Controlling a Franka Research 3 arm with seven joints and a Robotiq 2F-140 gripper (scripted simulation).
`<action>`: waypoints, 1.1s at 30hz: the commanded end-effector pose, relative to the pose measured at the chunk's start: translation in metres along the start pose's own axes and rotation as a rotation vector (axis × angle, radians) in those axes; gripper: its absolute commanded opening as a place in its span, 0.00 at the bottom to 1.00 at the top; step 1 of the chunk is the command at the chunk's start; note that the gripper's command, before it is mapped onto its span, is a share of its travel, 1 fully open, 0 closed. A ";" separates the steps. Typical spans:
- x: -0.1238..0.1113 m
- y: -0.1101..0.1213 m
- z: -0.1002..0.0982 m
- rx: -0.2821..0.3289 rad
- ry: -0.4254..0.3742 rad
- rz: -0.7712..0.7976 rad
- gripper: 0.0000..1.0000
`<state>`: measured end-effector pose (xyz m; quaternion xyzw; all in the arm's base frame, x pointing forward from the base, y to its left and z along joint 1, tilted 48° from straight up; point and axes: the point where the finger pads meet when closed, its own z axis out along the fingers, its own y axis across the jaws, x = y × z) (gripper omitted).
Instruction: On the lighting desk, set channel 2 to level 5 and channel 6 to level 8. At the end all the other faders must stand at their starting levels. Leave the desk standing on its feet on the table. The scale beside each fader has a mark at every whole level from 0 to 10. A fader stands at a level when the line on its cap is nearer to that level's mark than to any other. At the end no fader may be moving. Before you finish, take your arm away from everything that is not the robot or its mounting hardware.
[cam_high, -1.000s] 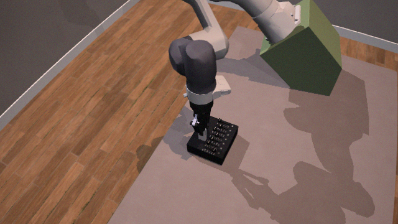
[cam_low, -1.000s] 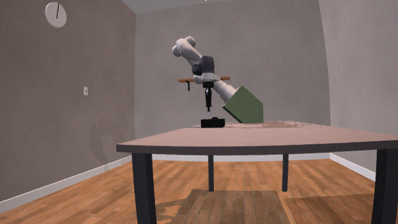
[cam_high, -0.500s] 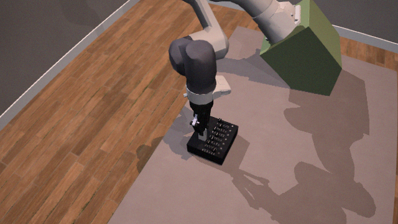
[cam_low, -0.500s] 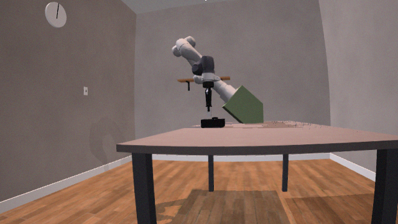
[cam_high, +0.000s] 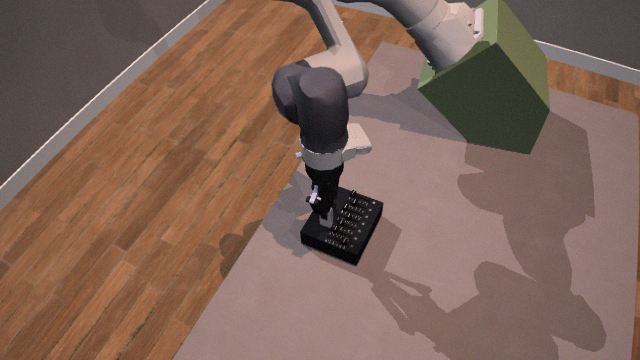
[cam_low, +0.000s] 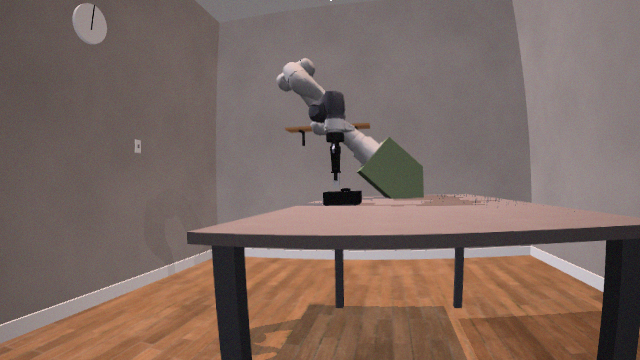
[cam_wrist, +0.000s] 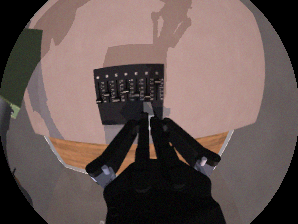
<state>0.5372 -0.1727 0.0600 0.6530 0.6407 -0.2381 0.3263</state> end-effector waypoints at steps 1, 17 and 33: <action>0.001 0.002 0.003 -0.004 0.003 -0.002 0.00; 0.001 0.002 0.007 -0.004 0.003 -0.002 0.00; 0.001 0.002 0.007 -0.004 0.003 -0.002 0.00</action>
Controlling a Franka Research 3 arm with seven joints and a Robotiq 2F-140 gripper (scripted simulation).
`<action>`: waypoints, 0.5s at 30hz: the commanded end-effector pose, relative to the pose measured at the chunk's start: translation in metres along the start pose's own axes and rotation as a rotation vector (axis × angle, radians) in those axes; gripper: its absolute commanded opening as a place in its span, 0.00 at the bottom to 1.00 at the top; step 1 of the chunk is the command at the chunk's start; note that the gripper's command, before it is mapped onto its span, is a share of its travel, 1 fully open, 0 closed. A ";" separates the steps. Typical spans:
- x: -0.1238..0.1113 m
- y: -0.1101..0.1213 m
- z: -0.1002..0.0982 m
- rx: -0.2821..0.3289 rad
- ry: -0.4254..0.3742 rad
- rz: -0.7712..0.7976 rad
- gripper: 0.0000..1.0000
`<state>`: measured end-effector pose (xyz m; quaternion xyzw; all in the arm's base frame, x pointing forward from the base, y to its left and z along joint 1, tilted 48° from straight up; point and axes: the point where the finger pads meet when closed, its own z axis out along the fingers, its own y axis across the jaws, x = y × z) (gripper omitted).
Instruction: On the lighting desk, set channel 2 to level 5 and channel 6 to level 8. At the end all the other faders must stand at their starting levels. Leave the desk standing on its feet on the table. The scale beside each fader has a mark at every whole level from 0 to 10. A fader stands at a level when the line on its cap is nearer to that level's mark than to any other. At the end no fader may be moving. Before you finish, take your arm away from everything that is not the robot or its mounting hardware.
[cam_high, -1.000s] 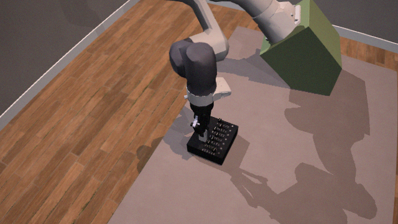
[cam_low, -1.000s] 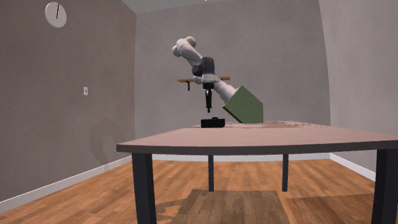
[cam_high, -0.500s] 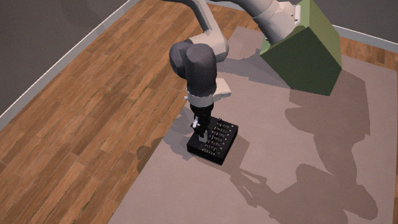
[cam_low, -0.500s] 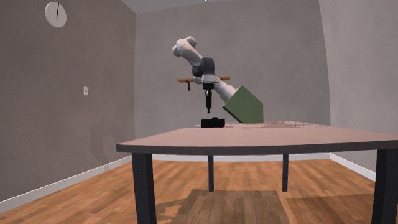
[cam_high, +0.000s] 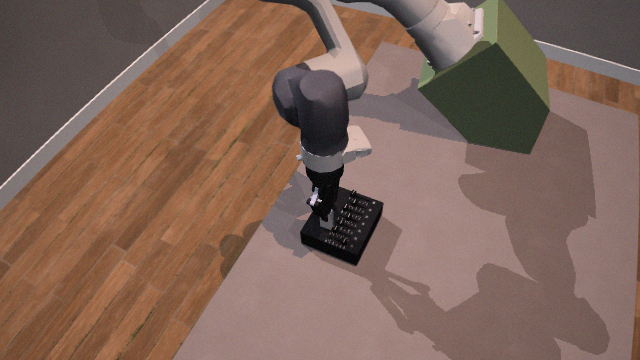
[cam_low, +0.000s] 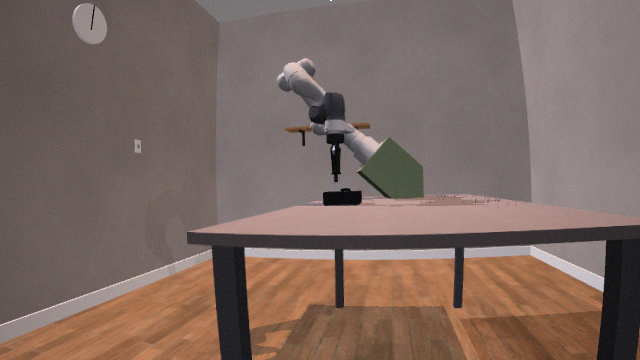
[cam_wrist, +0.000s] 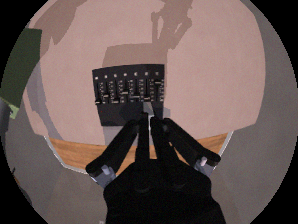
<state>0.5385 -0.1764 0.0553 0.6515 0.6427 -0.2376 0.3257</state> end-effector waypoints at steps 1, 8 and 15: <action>0.000 0.001 0.001 -0.003 0.001 0.002 0.00; 0.002 0.001 0.001 -0.003 0.001 0.002 0.00; 0.005 0.001 0.001 -0.003 0.001 0.002 0.00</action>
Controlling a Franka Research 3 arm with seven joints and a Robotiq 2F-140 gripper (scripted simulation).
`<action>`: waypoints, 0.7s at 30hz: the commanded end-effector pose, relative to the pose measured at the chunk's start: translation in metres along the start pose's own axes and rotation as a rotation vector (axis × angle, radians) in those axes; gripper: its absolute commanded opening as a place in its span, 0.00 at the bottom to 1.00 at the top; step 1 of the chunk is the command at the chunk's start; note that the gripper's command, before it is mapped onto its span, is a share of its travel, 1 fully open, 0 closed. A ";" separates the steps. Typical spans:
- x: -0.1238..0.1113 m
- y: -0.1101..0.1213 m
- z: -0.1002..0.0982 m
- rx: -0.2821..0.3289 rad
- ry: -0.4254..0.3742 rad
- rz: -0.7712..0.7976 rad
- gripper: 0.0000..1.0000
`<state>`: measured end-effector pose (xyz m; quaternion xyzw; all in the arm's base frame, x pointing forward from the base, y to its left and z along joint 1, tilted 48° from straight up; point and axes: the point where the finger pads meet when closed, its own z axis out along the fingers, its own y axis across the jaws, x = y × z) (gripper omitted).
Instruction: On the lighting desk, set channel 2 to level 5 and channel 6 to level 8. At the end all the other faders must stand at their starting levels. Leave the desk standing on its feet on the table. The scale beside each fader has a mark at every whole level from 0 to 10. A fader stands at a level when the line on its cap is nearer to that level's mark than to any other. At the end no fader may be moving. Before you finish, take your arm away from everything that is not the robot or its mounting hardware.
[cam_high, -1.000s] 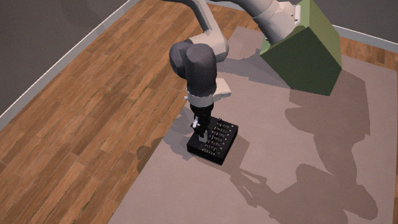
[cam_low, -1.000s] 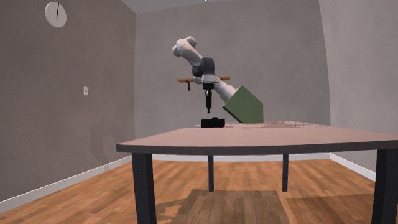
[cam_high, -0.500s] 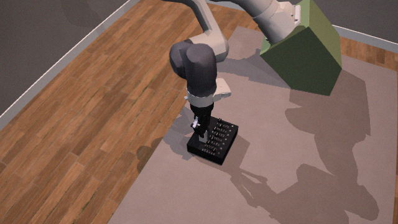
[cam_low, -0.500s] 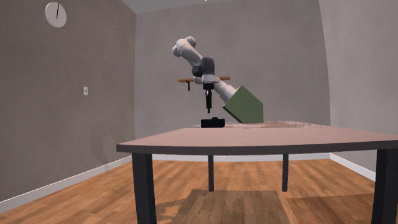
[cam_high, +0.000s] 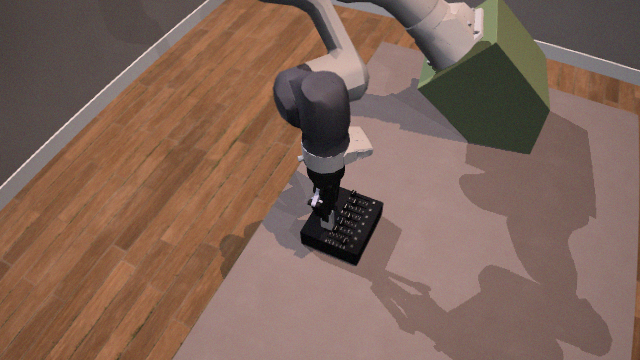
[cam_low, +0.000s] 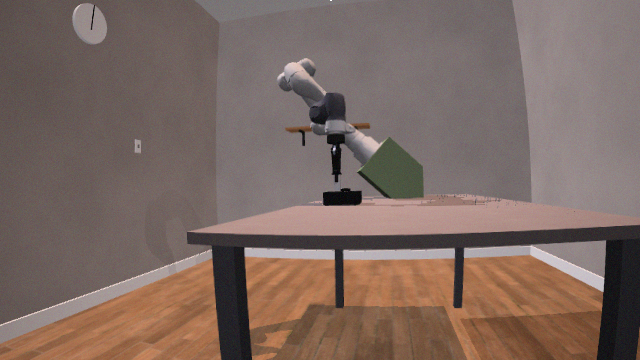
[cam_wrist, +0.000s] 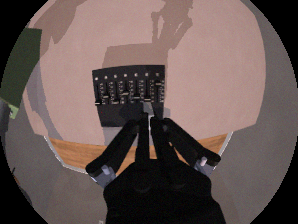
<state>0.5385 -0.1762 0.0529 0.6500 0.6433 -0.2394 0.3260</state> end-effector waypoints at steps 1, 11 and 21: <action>0.004 0.001 -0.001 -0.003 0.004 0.006 0.00; 0.009 0.001 -0.001 -0.003 0.004 0.006 0.00; 0.014 0.001 -0.001 -0.003 0.004 0.006 0.00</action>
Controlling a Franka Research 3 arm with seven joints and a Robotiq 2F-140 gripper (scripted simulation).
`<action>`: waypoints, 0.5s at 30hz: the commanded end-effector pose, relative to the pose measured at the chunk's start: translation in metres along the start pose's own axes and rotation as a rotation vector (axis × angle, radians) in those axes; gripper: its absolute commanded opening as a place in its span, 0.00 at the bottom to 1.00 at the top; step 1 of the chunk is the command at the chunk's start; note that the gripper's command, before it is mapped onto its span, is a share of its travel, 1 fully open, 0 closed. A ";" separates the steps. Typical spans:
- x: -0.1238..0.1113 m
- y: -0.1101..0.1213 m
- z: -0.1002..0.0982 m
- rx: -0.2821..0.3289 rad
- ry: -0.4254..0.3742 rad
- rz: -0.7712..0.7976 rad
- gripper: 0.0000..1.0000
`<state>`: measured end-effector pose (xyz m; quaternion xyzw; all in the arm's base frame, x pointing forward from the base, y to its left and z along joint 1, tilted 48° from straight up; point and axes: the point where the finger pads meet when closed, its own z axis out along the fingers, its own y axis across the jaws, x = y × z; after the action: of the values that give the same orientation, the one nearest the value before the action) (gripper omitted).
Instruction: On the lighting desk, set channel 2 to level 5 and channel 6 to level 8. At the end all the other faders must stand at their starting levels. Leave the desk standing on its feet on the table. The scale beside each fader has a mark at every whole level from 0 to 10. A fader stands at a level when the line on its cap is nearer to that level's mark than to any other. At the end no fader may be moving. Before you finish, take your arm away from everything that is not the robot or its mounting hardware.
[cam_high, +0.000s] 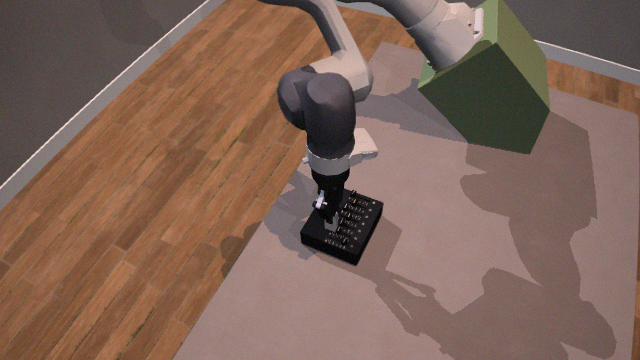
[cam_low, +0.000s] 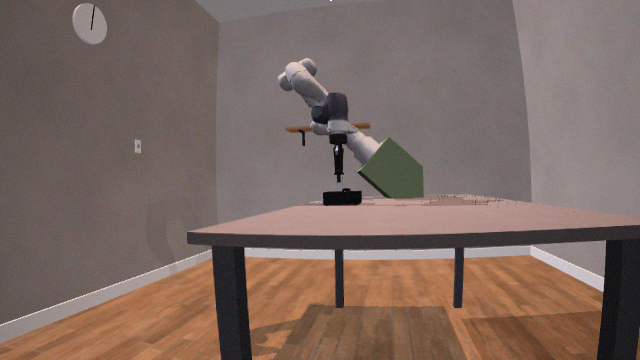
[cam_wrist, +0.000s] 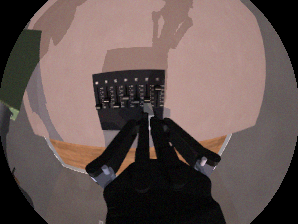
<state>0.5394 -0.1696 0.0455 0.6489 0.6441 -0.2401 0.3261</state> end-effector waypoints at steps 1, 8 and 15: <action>0.005 0.001 -0.001 -0.003 0.005 0.009 0.00; 0.006 0.001 -0.001 -0.003 0.005 0.009 0.00; 0.007 0.001 -0.001 -0.003 0.005 0.009 0.00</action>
<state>0.5396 -0.1669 0.0427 0.6494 0.6437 -0.2398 0.3263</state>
